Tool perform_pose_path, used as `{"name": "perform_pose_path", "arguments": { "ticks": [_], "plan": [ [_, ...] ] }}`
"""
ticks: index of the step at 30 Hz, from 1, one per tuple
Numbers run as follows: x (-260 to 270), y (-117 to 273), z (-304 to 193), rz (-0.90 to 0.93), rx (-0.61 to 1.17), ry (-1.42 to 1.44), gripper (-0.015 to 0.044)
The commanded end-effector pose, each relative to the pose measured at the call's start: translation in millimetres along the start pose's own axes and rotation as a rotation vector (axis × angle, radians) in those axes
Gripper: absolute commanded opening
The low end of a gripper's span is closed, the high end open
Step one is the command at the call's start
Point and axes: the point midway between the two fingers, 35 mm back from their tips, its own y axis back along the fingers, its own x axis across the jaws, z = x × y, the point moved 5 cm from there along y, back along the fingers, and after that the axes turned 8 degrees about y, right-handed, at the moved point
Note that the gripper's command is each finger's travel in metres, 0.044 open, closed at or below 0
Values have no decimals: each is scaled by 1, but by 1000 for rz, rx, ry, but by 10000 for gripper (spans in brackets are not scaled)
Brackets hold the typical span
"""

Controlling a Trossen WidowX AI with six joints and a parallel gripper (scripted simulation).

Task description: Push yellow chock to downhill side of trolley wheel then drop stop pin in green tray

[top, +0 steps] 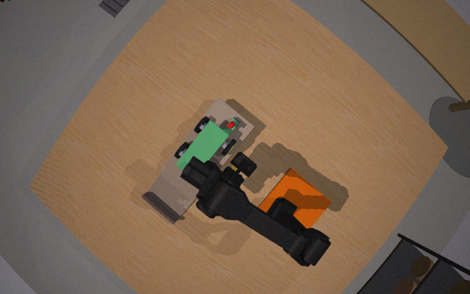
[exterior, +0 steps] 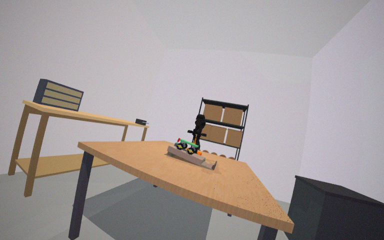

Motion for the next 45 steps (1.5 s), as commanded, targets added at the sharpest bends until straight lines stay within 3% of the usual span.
{"name": "perform_pose_path", "arguments": {
  "ticks": [1,33,45],
  "plan": [
    [12,-2,6,-2,8,-2,0],
    [128,-11,49,10,5,-2,0],
    [138,-12,54,-107,22,-3,0]
  ]
}}
